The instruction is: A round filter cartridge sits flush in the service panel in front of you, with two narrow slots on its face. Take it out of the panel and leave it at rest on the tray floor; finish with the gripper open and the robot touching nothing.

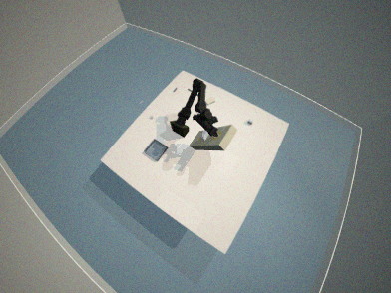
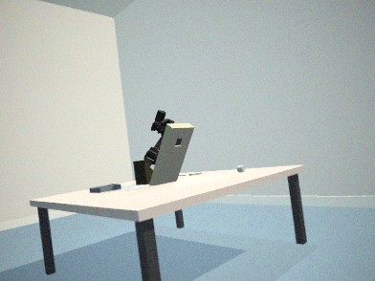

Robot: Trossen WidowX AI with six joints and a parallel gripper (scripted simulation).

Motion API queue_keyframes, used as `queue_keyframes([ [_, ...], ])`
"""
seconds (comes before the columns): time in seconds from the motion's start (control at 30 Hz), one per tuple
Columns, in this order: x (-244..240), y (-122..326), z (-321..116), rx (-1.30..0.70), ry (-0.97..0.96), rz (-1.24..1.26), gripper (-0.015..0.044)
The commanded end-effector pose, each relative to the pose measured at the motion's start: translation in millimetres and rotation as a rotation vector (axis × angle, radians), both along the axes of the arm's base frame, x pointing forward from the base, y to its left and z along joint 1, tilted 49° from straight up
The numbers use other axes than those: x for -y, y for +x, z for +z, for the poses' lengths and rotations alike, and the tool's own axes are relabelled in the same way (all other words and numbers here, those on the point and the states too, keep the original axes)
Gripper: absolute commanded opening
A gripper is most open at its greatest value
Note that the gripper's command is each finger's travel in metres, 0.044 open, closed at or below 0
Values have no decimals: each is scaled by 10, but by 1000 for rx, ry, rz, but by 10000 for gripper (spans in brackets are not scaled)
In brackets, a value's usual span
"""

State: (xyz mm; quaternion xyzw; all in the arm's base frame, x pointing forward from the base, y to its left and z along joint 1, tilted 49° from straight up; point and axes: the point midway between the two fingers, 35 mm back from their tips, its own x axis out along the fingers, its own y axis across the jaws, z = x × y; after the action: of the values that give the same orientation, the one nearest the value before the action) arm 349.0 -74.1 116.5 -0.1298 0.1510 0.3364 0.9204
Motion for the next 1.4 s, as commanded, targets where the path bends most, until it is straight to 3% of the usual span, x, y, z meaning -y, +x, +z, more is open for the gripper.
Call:
queue_keyframes([
  [0.0, -37, 40, -30, 72, -117, 54, 0],
  [0.27, -34, 36, -28, 223, -308, 152, 0],
  [1.07, 408, -510, 244, 155, -230, 113, 0],
  [1.37, 340, -614, 172, 155, -227, 111, 0],
])
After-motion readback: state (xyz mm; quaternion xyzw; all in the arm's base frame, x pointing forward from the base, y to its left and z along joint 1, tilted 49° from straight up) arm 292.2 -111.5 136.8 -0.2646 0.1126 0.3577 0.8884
